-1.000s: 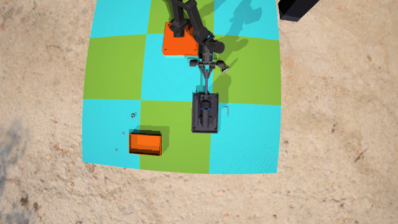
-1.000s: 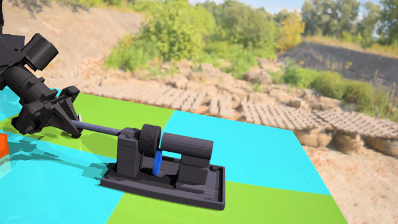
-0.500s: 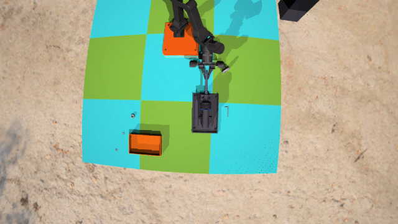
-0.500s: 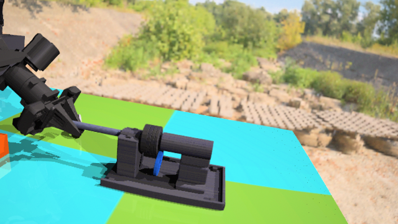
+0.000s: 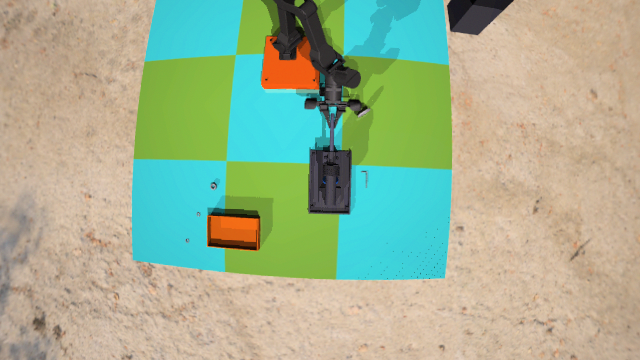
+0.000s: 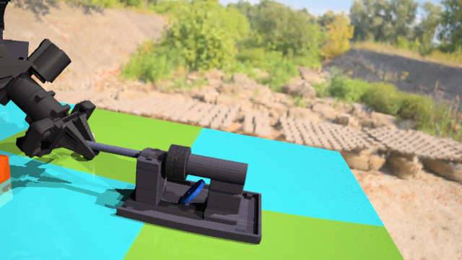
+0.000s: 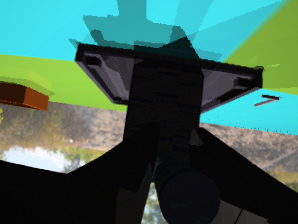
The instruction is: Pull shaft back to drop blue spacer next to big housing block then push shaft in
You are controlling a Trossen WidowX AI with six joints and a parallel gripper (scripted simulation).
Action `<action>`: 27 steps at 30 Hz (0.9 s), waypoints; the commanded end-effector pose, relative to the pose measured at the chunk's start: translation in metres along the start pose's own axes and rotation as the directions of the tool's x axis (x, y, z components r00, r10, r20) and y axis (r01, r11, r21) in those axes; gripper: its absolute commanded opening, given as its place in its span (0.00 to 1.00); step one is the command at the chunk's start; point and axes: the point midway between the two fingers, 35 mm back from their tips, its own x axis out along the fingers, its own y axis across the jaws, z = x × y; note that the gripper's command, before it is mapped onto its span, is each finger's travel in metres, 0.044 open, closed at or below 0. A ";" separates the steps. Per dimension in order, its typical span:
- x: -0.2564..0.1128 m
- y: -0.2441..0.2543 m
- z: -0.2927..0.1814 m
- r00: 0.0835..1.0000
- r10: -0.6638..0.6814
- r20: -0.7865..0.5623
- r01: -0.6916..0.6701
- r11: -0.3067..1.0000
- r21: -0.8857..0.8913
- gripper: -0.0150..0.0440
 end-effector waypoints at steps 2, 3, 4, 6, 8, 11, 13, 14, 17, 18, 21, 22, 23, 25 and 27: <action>0.002 0.000 -0.003 1.000 0.003 -0.007 -0.003 1.000 0.000 0.25; 0.002 0.000 -0.003 1.000 0.003 -0.007 -0.003 1.000 0.000 0.25; 0.002 0.000 -0.004 1.000 0.003 -0.007 -0.003 1.000 0.000 0.25; 0.003 0.000 -0.004 1.000 0.003 -0.007 -0.003 1.000 0.000 0.25; 0.003 0.000 -0.004 1.000 0.003 -0.007 -0.003 1.000 0.000 0.25; 0.004 0.000 -0.005 1.000 0.003 -0.007 -0.003 1.000 0.000 0.25; 0.004 0.000 -0.005 1.000 0.003 -0.007 -0.003 1.000 0.000 0.25; 0.005 0.000 -0.005 1.000 0.003 -0.007 -0.003 1.000 0.000 0.25; 0.005 0.000 -0.005 1.000 0.003 -0.007 -0.003 1.000 0.000 0.25; 0.006 0.000 -0.006 1.000 0.003 -0.007 -0.003 1.000 0.000 0.25; 0.006 0.000 -0.006 1.000 0.003 -0.007 -0.003 1.000 0.000 0.25; 0.006 0.000 -0.006 1.000 0.003 -0.007 -0.003 1.000 0.000 0.25; 0.007 0.000 -0.007 1.000 0.003 -0.007 -0.003 1.000 0.000 0.25; 0.007 0.000 -0.007 1.000 0.003 -0.007 -0.003 1.000 0.000 0.25; 0.008 0.000 -0.007 1.000 0.003 -0.007 -0.003 1.000 0.000 0.25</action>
